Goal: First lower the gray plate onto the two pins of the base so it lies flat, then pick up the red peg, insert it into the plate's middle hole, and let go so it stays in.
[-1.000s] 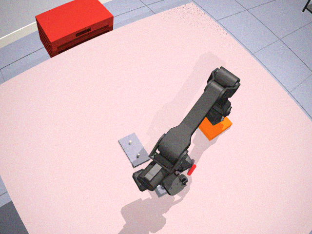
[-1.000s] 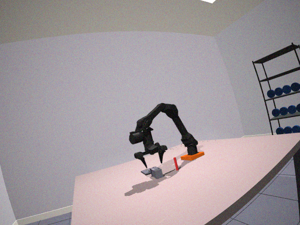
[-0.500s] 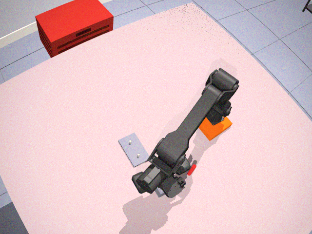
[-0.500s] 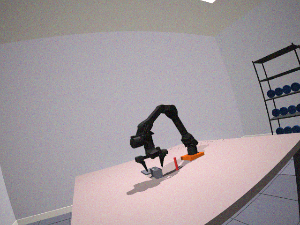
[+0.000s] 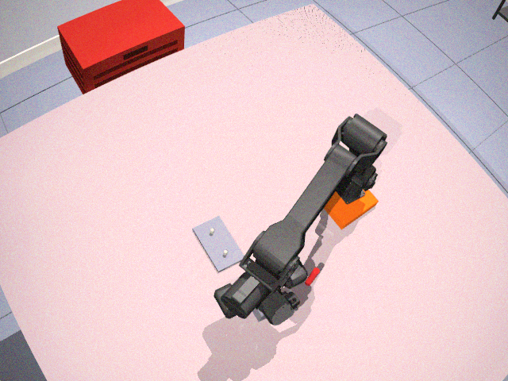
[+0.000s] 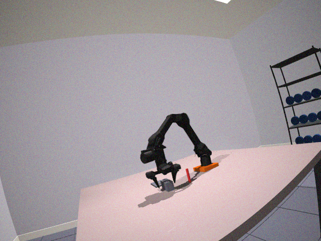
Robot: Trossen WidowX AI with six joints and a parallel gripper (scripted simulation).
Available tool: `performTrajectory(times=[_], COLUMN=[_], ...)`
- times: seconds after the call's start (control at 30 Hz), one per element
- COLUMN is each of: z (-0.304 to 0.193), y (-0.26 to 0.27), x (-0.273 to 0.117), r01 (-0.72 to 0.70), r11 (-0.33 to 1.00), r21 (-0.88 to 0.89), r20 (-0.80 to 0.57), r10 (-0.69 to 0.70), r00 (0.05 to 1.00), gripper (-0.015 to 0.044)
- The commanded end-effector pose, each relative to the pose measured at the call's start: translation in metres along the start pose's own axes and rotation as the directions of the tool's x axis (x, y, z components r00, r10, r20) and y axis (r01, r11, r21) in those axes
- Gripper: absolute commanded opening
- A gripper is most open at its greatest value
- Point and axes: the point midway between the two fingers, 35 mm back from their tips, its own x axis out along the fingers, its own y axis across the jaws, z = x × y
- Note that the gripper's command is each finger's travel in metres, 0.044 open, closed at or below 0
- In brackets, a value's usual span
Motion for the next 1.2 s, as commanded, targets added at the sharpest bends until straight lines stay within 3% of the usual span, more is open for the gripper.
performTrajectory(times=[0.0,0.17,0.53,0.73,0.87,1.17], z=[0.0,-0.001,-0.001,-0.001,0.0,-0.001], y=[0.002,0.003,0.003,0.003,0.002,-0.002], x=[0.008,0.014,0.014,0.014,0.009,-0.019], r01=[-0.009,-0.009,-0.009,-0.009,-0.009,-0.008], r11=[1.0,1.0,1.0,1.0,1.0,1.0], r21=[-0.005,-0.005,-0.005,-0.005,-0.005,-0.005], r20=[0.001,0.001,0.001,0.001,0.001,0.001], r10=[0.009,0.009,0.009,0.009,0.009,0.008], r00=[1.0,1.0,1.0,1.0,1.0,1.0], gripper=[0.044,0.044,0.0151,0.0111,0.0006,0.0])
